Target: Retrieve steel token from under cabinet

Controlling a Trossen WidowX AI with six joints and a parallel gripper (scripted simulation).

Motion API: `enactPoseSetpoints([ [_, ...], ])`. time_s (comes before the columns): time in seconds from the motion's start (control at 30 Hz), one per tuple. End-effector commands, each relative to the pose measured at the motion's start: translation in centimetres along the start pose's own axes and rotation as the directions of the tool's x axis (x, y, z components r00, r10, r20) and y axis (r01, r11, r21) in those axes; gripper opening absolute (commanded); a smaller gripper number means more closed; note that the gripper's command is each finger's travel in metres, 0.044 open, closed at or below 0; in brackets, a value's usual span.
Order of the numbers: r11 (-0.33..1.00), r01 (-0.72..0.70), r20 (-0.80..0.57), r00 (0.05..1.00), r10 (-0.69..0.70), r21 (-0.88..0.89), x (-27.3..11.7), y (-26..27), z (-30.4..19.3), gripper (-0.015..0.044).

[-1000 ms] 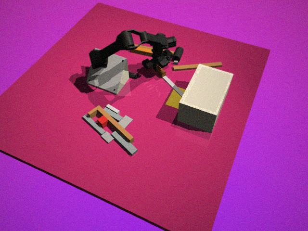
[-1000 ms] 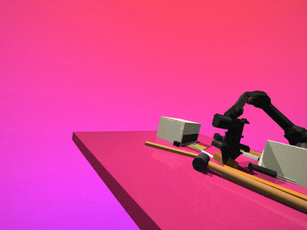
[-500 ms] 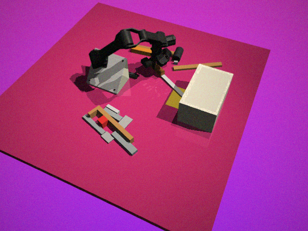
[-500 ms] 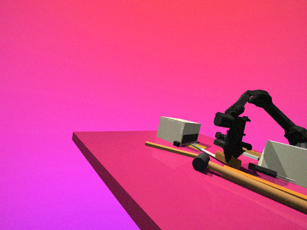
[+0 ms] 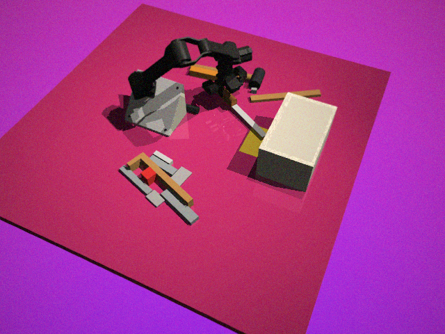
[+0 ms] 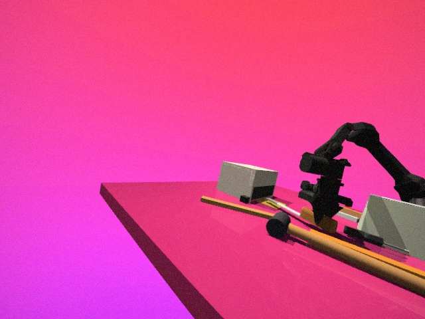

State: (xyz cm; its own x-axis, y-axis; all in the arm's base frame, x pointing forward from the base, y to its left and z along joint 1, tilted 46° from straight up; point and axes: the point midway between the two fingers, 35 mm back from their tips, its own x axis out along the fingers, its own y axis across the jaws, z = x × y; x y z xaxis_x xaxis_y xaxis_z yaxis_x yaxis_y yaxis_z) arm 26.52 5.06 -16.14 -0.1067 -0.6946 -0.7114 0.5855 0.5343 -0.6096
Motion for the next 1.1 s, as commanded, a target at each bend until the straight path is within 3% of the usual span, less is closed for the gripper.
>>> enactPoseSetpoints([
  [0.0,1.000,-0.003,0.012,1.000,0.003,-0.001,-0.2,0.2,-0.7,0.0000],
  [0.43,1.000,-0.003,0.011,1.000,0.003,-0.002,-0.2,0.5,-2.1,0.0000],
  [1.07,0.989,-0.001,0.011,1.000,0.003,-0.148,-0.2,0.5,-2.1,0.0000],
])
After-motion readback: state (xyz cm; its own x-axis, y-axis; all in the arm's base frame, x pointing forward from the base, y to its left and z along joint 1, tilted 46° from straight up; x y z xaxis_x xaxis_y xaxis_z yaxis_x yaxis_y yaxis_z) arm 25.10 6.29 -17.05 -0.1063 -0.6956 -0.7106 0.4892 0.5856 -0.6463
